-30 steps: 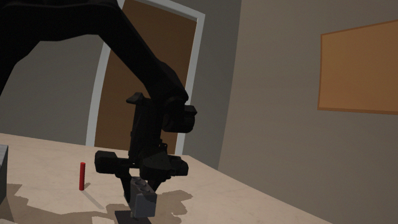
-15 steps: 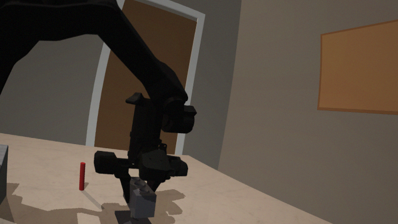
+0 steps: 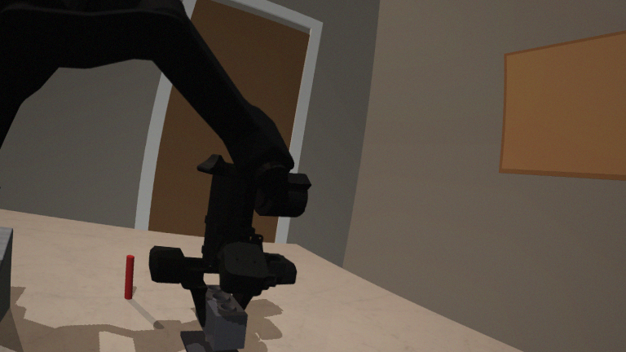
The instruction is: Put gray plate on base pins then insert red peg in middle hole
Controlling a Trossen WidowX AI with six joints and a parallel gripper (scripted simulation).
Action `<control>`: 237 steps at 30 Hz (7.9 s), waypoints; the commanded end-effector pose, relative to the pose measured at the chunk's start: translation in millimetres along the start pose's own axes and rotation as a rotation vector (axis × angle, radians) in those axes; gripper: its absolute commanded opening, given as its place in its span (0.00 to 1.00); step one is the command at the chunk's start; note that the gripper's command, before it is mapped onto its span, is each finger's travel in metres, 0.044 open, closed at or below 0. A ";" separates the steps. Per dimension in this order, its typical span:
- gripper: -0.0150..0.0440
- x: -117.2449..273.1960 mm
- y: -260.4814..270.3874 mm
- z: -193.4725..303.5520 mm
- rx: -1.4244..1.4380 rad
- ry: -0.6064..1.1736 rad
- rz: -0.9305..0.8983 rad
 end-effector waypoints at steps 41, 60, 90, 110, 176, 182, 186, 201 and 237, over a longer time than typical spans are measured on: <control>0.70 -27.2 -0.8 -0.6 0.001 -0.002 0.003; 1.00 81.3 2.2 1.8 0.010 -0.001 0.007; 1.00 67.0 -95.5 197.2 0.445 0.010 0.008; 1.00 30.6 -95.4 198.4 0.444 0.009 0.008; 0.25 29.3 -90.6 201.0 0.445 0.011 0.007; 0.25 48.0 -89.1 201.7 0.445 0.012 0.007; 0.25 60.7 -88.4 202.0 0.445 0.012 0.007; 0.25 64.2 -69.2 179.3 0.456 0.017 0.003; 0.25 66.2 -19.9 87.7 0.454 0.035 -0.003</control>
Point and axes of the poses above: the point midway between the two fingers, 35 mm back from their tips, its own x axis back along the fingers, its own y axis across the jaws, z = x × y, the point moved 8 cm from there along x, back along the fingers, and after that the axes turned 5 degrees about x, right-handed, at the moved point
